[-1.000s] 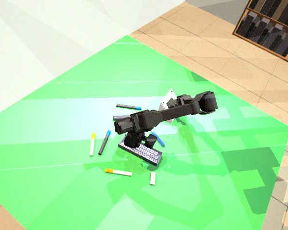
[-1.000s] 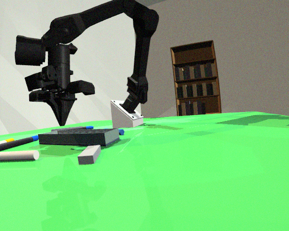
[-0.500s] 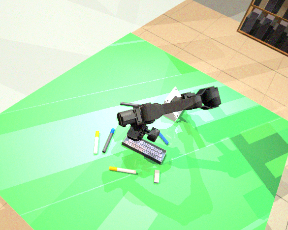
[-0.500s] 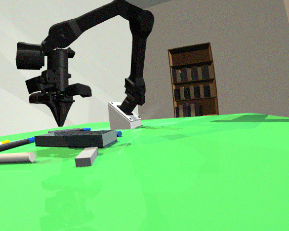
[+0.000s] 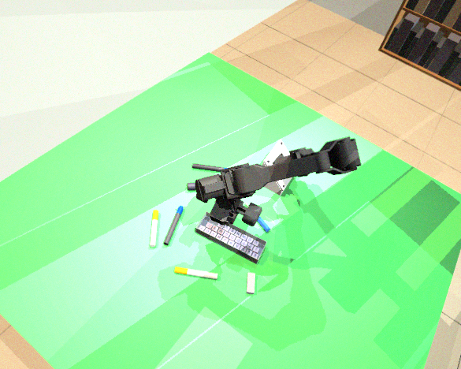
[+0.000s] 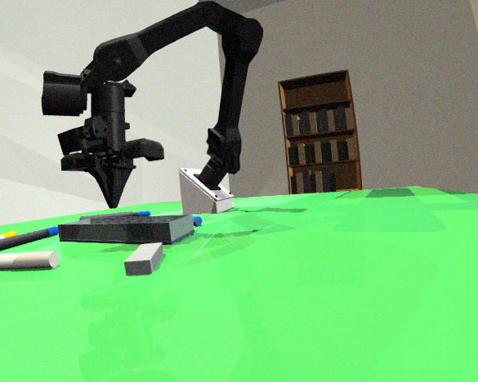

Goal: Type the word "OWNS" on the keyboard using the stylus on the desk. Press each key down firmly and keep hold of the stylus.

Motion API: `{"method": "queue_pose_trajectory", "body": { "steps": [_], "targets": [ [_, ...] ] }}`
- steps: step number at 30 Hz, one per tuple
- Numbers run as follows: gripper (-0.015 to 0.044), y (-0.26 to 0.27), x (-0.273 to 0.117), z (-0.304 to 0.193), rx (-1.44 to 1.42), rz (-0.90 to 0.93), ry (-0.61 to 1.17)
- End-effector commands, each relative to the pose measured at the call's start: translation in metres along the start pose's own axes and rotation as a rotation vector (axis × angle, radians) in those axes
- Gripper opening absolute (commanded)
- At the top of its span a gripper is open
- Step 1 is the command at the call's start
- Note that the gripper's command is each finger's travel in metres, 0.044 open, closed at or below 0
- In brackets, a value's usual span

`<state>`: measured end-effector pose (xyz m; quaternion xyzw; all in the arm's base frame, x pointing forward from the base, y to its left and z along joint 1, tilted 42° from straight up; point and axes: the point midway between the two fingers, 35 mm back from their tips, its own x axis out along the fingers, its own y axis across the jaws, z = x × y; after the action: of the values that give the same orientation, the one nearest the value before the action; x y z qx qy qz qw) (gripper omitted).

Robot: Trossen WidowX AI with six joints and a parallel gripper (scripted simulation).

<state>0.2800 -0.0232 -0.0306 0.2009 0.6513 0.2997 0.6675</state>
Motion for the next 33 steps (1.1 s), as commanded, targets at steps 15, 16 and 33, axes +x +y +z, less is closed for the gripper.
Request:
{"method": "queue_pose_trajectory", "body": {
  "steps": [15, 16, 33],
  "targets": [
    [0.0, 0.08, 0.002, -0.002, 0.002, 0.007, 0.007],
    [0.0, 0.08, 0.002, -0.002, 0.002, 0.007, 0.007],
    [0.0, 0.078, -0.052, 0.0, 0.007, 0.004, -0.006]
  ]
}}
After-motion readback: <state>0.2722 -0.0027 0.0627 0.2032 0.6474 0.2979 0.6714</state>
